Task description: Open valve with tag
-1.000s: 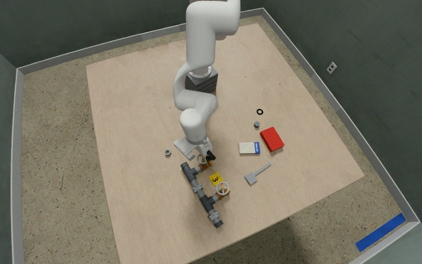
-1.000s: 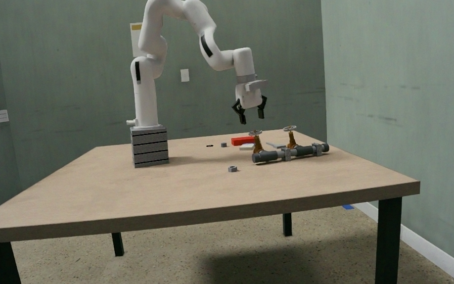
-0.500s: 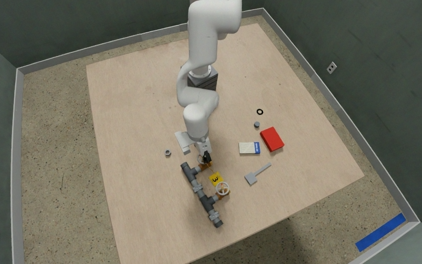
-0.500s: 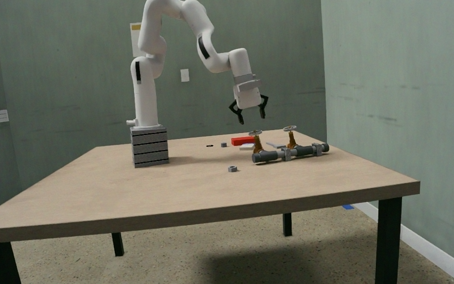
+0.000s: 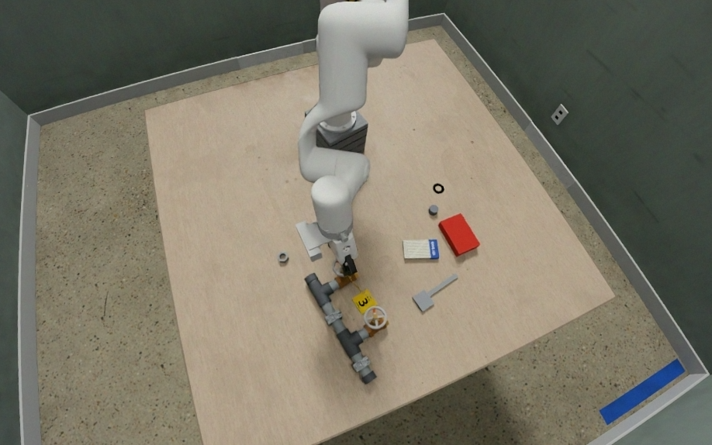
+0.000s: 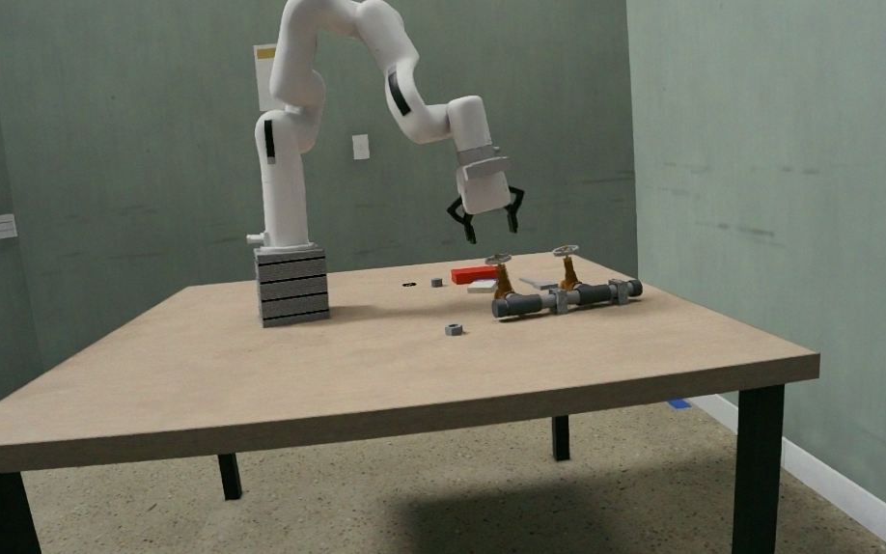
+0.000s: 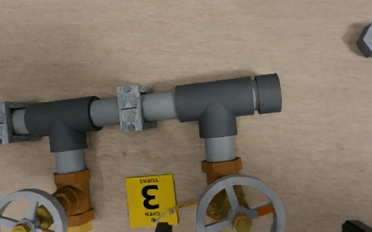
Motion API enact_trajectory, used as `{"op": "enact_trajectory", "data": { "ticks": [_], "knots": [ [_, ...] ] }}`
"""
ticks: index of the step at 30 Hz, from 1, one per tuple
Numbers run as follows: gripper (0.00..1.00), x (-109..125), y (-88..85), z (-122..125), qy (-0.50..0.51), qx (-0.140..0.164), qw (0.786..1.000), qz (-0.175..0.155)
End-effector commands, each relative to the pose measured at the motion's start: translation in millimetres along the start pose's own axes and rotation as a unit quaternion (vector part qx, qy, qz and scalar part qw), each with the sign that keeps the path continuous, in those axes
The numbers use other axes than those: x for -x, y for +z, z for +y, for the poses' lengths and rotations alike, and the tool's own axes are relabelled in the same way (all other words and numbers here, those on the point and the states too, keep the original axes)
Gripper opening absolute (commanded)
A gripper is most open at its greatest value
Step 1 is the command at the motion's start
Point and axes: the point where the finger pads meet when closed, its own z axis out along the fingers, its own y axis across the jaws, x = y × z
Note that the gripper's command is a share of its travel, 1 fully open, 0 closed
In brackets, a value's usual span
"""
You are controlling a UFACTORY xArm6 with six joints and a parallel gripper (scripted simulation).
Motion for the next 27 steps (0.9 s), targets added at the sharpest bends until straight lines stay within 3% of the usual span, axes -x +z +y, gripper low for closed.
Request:
{"op": "enact_trajectory", "data": {
  "ticks": [1, 27],
  "knots": [
    [1.0, 0, 6.7, -2, 0.0, -0.002, 1.0, 0.001],
    [1.0, 0, 52.3, -2, 0.0, -0.001, 1.0, 0.001]
  ]
}}
